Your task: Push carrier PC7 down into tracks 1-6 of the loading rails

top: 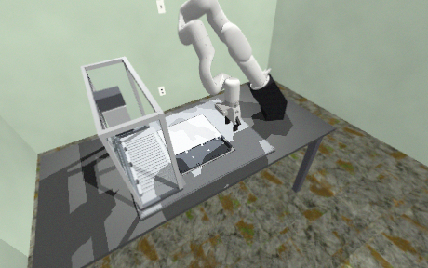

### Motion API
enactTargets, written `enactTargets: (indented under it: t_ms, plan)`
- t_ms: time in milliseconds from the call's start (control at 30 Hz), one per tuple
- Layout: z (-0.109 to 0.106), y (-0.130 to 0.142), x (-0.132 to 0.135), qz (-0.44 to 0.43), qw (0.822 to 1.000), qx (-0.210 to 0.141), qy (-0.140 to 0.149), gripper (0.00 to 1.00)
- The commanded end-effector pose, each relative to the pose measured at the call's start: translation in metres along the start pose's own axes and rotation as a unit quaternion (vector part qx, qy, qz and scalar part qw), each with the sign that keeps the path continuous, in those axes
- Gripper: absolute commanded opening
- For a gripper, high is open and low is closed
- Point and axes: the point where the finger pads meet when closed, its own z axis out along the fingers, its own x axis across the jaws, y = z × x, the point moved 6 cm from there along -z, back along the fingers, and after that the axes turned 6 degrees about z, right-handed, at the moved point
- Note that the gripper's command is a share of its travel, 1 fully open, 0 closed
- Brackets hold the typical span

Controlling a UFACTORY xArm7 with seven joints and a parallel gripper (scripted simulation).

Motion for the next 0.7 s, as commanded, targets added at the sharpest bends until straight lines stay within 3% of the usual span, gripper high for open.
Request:
enactTargets:
  t_ms: [0,667]
  plan:
    - [0.004,0.000,0.000,0.000,1.000,0.001,-0.001,0.82]
    - [0.031,0.000,-0.001,0.000,1.000,0.001,-0.001,0.82]
